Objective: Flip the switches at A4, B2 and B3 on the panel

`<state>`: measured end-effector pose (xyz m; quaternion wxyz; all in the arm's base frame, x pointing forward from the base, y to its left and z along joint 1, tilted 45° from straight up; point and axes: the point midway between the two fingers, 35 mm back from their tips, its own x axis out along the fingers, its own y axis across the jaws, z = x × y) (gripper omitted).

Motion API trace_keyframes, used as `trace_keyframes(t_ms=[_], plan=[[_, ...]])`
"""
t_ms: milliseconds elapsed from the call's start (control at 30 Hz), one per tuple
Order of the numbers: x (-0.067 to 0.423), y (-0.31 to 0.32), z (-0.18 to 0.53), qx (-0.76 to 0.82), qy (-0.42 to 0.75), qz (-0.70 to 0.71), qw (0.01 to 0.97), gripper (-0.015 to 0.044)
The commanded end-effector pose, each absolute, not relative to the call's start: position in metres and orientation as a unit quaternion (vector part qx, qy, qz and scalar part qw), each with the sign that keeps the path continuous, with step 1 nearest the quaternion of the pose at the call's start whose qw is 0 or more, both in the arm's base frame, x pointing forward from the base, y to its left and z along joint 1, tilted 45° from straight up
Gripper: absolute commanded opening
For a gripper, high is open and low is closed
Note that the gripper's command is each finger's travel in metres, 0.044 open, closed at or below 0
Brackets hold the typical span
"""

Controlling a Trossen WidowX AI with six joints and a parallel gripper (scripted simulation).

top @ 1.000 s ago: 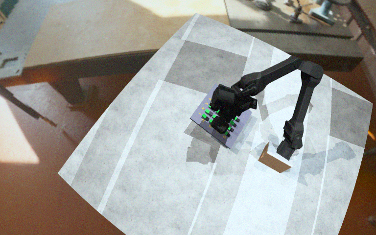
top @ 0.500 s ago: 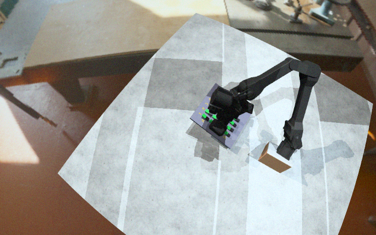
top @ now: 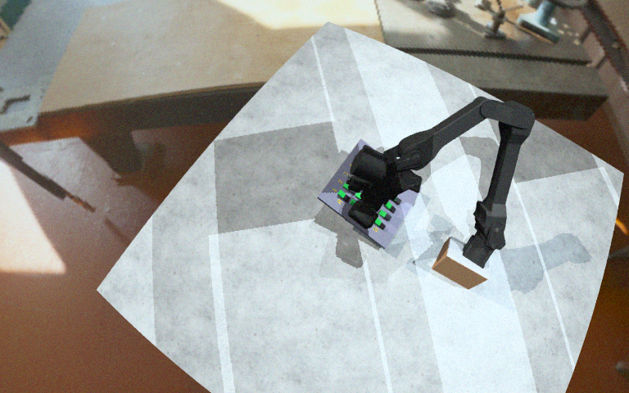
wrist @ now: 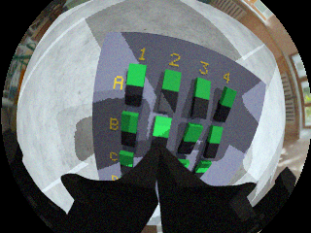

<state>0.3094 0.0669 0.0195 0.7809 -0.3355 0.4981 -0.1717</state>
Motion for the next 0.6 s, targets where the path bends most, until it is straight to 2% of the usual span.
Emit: trace_keyframes(t_ms=[0, 567], plan=[[0.3096, 0.0662, 0.0196, -0.338, 0.497, -0.172, 0.78, 0.0], [0.3102, 0.0652, 0.0186, -0.338, 0.497, -0.172, 0.78, 0.0]])
